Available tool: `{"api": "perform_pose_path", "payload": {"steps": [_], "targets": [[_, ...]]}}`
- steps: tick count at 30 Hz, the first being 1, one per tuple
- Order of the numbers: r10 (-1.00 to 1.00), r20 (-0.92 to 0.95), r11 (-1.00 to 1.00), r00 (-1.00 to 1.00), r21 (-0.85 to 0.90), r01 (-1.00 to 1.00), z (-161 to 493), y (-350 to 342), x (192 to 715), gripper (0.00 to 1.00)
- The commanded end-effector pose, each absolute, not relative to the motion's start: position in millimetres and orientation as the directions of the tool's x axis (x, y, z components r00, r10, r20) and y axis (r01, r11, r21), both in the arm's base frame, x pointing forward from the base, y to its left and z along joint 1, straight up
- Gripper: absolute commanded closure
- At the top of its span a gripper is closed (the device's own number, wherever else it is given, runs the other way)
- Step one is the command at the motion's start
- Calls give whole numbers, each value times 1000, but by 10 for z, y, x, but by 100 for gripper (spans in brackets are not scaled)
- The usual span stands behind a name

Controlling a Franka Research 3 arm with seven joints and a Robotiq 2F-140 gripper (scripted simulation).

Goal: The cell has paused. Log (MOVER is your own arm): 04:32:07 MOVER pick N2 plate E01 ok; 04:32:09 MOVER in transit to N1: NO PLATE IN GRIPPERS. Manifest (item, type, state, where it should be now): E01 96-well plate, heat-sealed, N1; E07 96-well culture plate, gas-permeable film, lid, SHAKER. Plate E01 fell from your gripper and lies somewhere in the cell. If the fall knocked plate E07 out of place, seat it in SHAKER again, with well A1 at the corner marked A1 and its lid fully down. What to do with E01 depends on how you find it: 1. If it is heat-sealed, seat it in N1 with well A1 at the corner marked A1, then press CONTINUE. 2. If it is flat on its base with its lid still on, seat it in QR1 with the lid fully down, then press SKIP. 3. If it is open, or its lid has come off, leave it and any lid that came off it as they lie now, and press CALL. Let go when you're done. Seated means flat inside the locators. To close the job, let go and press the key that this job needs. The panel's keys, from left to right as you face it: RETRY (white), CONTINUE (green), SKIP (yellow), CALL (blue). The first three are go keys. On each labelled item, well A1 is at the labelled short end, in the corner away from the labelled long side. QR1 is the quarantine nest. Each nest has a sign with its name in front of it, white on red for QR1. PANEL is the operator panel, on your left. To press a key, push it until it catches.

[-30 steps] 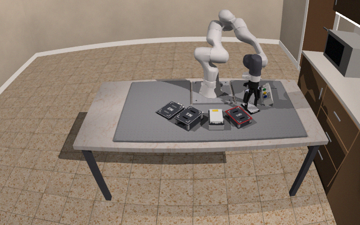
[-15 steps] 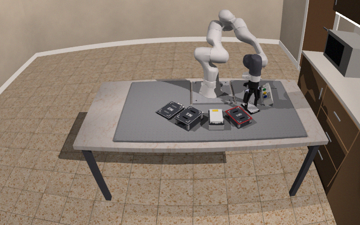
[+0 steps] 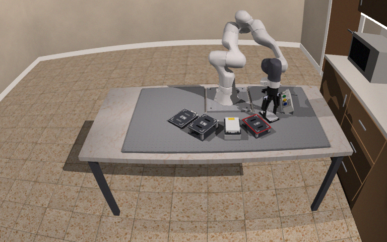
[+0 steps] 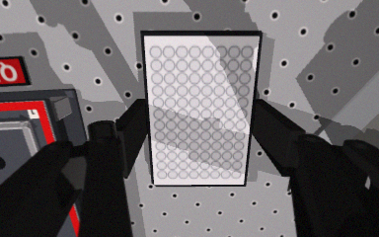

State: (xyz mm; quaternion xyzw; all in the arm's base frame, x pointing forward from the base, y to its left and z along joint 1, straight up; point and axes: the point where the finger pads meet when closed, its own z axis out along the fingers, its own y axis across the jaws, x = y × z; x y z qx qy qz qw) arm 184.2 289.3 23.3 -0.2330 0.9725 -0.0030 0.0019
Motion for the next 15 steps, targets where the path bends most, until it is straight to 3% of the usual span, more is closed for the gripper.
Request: {"api": "perform_pose_path", "payload": {"steps": [1,15], "targets": [[-457,-2,889,-889,-6,-457,242,2897,1839,90],[-457,-2,889,-889,-6,-457,296,2898,1839,90]]}}
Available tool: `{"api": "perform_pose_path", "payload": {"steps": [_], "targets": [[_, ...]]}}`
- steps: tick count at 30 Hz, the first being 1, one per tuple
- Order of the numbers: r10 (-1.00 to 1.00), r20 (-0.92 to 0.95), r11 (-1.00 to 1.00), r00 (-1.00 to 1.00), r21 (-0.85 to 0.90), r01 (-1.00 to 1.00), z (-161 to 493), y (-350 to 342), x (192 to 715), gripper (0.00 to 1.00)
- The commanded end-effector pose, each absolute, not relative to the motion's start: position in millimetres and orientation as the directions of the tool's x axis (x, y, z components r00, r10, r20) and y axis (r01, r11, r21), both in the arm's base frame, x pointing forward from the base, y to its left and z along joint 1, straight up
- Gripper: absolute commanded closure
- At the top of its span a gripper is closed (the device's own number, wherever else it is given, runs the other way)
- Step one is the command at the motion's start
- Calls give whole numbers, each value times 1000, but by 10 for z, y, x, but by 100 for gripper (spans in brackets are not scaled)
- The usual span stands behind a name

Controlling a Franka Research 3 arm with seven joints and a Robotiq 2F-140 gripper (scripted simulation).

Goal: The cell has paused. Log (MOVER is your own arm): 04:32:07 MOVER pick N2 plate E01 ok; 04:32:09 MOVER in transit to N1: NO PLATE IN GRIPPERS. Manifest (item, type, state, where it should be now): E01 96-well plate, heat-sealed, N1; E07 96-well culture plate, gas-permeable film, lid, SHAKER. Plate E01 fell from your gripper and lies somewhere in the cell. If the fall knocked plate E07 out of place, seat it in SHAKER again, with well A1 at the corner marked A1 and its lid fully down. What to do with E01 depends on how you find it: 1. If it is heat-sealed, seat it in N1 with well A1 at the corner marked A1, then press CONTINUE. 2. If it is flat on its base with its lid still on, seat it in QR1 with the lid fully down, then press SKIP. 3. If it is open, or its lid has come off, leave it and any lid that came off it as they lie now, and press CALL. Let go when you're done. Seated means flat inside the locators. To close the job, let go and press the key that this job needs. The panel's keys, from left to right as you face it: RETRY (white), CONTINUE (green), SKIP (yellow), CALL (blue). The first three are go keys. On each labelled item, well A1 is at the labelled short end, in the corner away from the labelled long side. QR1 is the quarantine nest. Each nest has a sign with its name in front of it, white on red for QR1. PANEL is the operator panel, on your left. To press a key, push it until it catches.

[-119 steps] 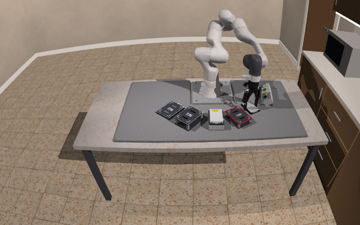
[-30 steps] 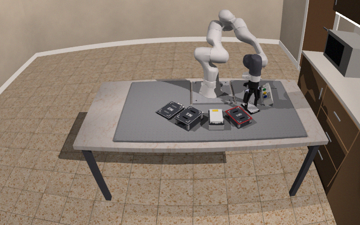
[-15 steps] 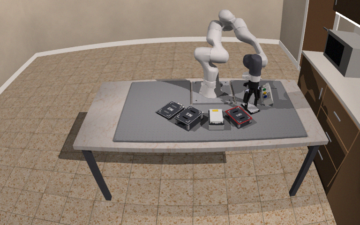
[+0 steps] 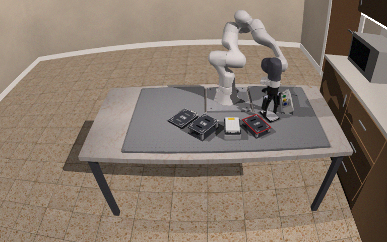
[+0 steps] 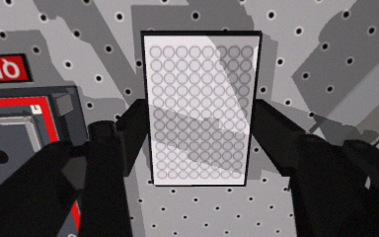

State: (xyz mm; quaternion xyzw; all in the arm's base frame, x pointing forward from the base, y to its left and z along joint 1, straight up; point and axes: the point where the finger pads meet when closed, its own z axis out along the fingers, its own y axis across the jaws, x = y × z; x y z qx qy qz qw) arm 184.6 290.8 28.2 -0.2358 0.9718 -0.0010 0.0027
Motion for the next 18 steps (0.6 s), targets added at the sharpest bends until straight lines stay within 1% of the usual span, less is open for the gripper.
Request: {"api": "perform_pose_path", "payload": {"steps": [1,18], "targets": [[-457,-2,889,-889,-6,-457,302,2898,1839,90],[-457,-2,889,-889,-6,-457,391,2898,1838,90]]}}
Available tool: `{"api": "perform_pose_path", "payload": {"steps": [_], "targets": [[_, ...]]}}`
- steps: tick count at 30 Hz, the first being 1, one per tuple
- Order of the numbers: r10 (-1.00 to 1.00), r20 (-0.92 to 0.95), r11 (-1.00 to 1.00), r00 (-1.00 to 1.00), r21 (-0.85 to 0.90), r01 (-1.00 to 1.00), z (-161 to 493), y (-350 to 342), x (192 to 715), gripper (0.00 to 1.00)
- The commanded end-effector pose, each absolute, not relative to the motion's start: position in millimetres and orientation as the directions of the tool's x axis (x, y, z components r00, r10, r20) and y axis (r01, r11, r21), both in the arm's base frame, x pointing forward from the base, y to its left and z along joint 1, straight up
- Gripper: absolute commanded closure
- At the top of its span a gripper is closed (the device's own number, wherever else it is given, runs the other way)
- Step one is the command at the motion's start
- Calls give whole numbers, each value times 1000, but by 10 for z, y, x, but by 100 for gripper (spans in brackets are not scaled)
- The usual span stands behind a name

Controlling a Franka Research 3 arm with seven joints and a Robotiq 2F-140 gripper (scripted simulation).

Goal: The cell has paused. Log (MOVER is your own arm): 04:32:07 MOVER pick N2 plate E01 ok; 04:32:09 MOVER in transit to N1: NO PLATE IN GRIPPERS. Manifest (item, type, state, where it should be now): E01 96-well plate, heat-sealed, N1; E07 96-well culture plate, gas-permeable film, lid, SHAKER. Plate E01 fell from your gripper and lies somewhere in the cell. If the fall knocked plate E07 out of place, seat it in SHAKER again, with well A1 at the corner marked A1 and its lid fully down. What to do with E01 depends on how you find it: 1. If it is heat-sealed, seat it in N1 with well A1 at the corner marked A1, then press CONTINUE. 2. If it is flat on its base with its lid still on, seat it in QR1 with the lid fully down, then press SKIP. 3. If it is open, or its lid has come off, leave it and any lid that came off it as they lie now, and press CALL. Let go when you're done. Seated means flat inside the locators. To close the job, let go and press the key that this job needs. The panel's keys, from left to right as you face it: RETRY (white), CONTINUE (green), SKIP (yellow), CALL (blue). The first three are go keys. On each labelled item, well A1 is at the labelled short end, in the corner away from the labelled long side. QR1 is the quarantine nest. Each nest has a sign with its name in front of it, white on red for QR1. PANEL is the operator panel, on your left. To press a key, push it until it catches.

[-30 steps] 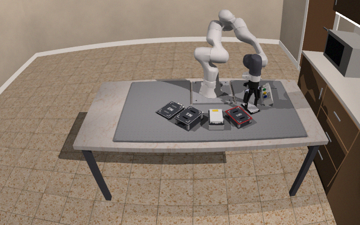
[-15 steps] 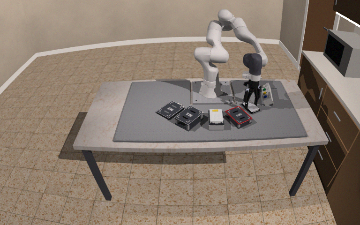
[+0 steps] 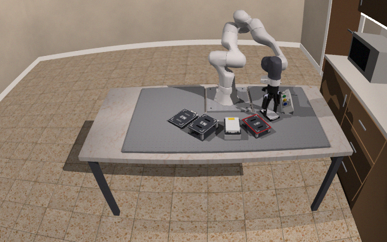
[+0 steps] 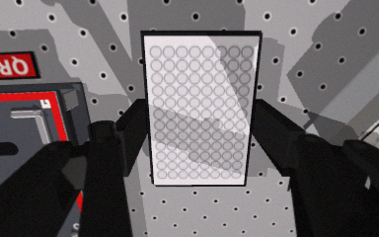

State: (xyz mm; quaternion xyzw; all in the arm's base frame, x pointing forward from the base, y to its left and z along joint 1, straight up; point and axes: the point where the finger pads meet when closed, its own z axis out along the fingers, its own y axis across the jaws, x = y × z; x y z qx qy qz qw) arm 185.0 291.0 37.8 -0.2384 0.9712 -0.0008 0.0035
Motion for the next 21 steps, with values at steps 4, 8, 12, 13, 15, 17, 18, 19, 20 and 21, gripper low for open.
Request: {"api": "perform_pose_path", "payload": {"steps": [4,8,12,13,15,17,18,19,20,21], "targets": [[-457,-2,889,-889,-6,-457,407,2898,1838,90],[-457,-2,889,-889,-6,-457,414,2898,1838,90],[-457,-2,889,-889,-6,-457,423,2898,1838,90],[-457,-2,889,-889,-5,-457,424,2898,1838,90],[-457,-2,889,-889,-5,-457,426,2898,1838,90],[-457,-2,889,-889,-5,-457,427,2898,1838,90],[-457,-2,889,-889,-5,-457,427,2898,1838,90],[-457,-2,889,-889,-5,-457,427,2898,1838,90],[-457,-2,889,-889,-5,-457,427,2898,1838,90],[-457,-2,889,-889,-5,-457,427,2898,1838,90]]}}
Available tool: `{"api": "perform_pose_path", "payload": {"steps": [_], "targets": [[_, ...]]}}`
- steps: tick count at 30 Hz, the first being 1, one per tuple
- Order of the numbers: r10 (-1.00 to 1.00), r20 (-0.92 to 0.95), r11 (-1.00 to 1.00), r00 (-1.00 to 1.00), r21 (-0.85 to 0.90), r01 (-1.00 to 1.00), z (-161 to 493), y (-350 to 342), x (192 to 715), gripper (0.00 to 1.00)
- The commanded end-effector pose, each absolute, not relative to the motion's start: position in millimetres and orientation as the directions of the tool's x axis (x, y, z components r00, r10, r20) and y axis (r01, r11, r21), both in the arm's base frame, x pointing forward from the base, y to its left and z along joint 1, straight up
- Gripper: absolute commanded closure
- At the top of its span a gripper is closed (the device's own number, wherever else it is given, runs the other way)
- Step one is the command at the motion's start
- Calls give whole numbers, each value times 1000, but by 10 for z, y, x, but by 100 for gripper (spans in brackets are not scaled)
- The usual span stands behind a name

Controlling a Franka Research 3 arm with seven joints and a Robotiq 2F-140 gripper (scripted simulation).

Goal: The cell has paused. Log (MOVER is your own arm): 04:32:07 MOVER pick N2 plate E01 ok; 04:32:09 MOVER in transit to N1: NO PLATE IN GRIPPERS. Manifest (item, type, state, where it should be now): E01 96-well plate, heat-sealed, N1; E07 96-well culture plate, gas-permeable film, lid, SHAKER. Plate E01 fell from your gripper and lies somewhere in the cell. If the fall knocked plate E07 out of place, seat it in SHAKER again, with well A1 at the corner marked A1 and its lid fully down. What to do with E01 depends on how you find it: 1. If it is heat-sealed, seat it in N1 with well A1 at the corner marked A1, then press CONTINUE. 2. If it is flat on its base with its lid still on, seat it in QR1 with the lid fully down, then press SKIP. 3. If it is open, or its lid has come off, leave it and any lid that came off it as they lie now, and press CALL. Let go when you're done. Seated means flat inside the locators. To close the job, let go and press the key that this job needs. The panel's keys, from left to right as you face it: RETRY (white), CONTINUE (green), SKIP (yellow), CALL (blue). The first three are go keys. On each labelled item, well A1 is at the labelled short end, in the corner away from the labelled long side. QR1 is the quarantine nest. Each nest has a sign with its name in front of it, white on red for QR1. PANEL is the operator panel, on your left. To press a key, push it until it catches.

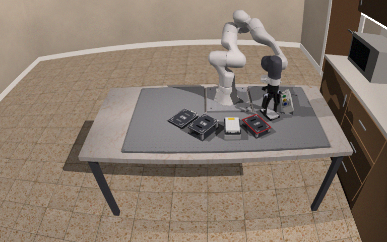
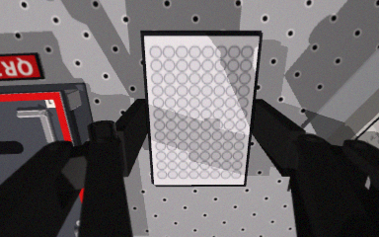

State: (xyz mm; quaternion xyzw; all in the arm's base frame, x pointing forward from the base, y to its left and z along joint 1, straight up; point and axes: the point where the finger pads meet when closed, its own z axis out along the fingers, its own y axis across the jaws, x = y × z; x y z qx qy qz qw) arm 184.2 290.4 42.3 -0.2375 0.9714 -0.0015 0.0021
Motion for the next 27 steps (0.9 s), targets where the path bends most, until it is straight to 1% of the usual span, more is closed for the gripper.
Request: {"api": "perform_pose_path", "payload": {"steps": [1,27], "targets": [[-457,-2,889,-889,-5,-457,427,2898,1838,90],[-457,-2,889,-889,-6,-457,559,2899,1838,90]]}}
